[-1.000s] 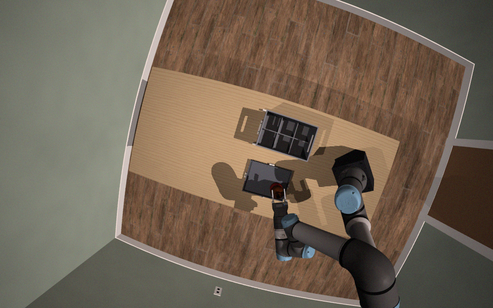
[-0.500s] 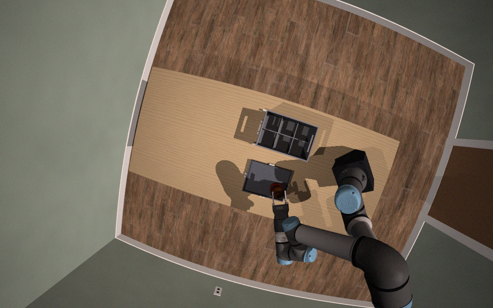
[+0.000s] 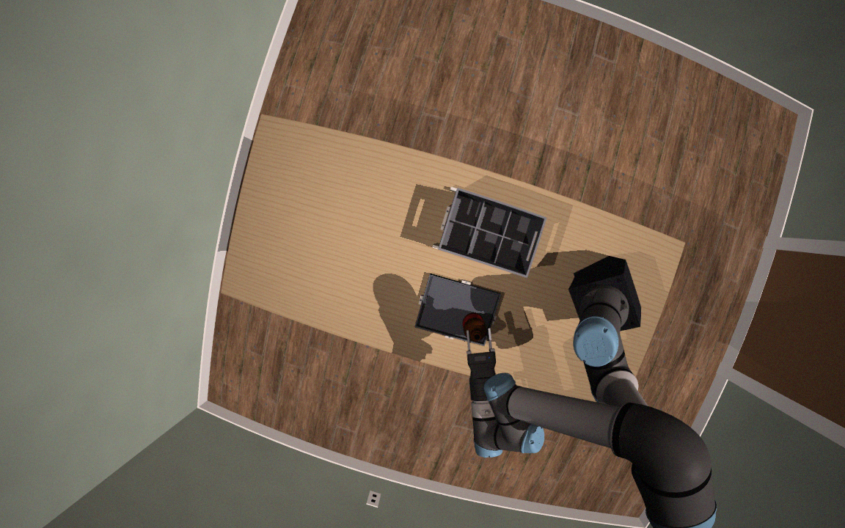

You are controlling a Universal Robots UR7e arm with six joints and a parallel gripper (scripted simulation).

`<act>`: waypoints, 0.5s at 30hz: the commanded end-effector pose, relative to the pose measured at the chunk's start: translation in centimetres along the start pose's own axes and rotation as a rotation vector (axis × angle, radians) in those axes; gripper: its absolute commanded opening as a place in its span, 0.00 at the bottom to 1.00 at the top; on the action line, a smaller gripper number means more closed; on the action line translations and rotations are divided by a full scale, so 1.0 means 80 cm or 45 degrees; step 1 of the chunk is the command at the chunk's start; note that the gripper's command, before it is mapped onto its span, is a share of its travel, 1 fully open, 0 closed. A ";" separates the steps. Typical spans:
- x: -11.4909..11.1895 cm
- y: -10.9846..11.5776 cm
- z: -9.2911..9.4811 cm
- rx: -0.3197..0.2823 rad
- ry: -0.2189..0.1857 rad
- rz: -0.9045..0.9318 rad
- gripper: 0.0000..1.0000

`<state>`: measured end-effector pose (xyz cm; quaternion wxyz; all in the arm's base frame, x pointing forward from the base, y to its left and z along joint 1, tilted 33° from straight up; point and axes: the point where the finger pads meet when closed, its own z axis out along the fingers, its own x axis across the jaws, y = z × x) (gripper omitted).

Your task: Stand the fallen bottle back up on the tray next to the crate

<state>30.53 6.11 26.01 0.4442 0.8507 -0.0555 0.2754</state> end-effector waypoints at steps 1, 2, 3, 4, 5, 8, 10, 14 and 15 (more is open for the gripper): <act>0.000 0.001 -0.001 0.000 0.001 0.001 1.00; 0.000 0.001 -0.001 0.000 0.001 0.001 1.00; 0.000 0.001 -0.001 0.000 0.001 0.001 1.00; 0.000 0.001 -0.001 0.000 0.001 0.001 1.00; 0.000 0.001 -0.001 0.000 0.001 0.001 1.00; 0.000 0.001 -0.001 0.000 0.001 0.001 0.00; 0.000 0.001 -0.001 0.000 0.001 0.001 0.00; 0.000 0.001 -0.001 0.000 0.001 0.001 0.00; 0.000 0.001 -0.001 0.000 0.001 0.001 0.00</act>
